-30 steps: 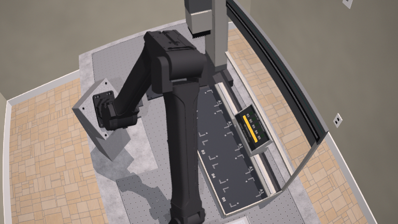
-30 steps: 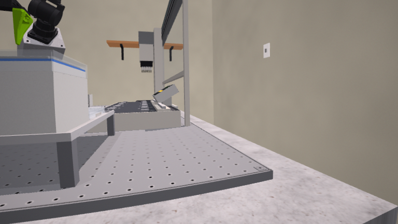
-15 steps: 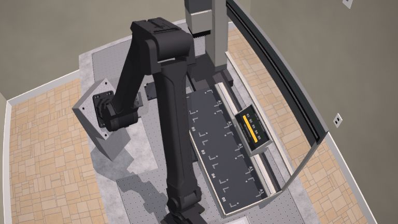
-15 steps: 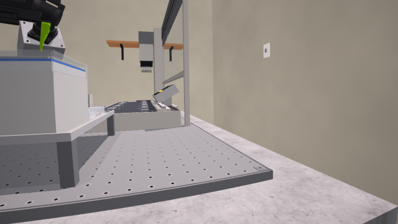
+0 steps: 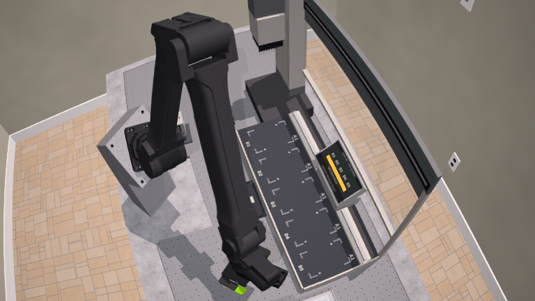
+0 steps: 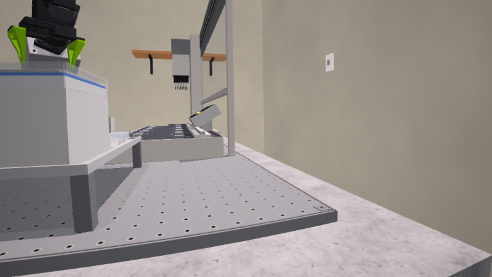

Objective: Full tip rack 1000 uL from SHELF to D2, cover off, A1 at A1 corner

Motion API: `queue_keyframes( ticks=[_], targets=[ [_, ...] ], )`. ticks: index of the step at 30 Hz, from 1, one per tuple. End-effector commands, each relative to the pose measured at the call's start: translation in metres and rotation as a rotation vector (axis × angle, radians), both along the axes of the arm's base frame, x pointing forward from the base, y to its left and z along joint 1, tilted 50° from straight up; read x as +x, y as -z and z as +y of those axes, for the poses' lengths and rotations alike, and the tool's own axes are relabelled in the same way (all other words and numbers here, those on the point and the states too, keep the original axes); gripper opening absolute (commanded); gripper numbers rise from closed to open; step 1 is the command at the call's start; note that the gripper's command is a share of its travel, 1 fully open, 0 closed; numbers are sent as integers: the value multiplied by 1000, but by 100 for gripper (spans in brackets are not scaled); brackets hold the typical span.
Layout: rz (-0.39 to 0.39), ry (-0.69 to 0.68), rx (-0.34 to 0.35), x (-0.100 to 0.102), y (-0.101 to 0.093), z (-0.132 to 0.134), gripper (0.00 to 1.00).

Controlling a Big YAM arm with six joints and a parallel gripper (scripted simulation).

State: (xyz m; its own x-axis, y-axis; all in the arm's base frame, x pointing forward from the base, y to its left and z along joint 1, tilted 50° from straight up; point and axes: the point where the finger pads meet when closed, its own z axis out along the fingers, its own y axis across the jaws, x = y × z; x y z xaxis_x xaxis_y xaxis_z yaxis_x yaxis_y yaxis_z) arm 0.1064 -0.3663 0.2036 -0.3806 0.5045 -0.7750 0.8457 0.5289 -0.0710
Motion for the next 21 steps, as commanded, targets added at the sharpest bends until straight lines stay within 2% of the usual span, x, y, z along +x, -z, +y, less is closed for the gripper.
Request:
queue_keyframes(
  ticks=[1,11,13,14,21],
  targets=[
    [48,-68,-56,11,1,13,100],
    [180,-192,-129,37,25,49,100],
    [180,-192,-129,37,25,49,100],
    [196,-206,-125,40,31,52,100],
    [285,-291,-188,58,44,78,100]
  ],
)
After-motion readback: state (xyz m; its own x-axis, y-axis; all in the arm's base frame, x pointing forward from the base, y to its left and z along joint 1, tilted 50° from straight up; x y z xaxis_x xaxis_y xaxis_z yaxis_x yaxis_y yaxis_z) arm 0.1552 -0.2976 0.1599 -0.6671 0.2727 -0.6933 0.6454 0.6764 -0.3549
